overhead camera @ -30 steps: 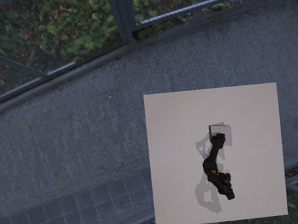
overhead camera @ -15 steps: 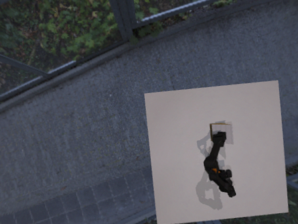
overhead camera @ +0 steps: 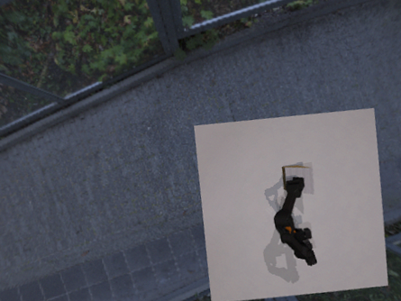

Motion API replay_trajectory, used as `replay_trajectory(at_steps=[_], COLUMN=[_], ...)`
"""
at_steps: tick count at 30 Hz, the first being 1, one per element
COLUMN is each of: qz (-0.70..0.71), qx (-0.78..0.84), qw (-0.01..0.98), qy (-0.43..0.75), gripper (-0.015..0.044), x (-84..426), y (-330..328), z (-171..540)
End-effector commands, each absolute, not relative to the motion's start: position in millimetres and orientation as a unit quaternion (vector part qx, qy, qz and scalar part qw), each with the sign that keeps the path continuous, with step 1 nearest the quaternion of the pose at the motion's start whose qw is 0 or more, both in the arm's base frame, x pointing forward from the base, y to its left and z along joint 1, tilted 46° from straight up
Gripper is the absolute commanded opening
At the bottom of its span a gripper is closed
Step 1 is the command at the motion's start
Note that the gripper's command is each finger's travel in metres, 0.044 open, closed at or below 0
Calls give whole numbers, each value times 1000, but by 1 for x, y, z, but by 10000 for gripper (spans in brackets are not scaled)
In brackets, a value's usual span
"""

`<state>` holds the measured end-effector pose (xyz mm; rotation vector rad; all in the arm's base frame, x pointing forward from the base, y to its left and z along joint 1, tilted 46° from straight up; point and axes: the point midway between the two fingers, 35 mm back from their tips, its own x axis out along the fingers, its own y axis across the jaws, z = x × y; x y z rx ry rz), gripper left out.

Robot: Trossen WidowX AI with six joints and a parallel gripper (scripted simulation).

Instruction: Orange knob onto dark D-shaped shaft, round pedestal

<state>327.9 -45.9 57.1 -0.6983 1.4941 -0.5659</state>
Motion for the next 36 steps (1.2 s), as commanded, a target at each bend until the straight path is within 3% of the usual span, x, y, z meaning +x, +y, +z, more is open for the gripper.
replay_trajectory(at_steps=[1,36], qz=[-246,-246], qx=[-308,-308], qw=[646,646], qy=[654,654], gripper=[0,0], x=[331,328], y=[-44,-47], z=[59,55])
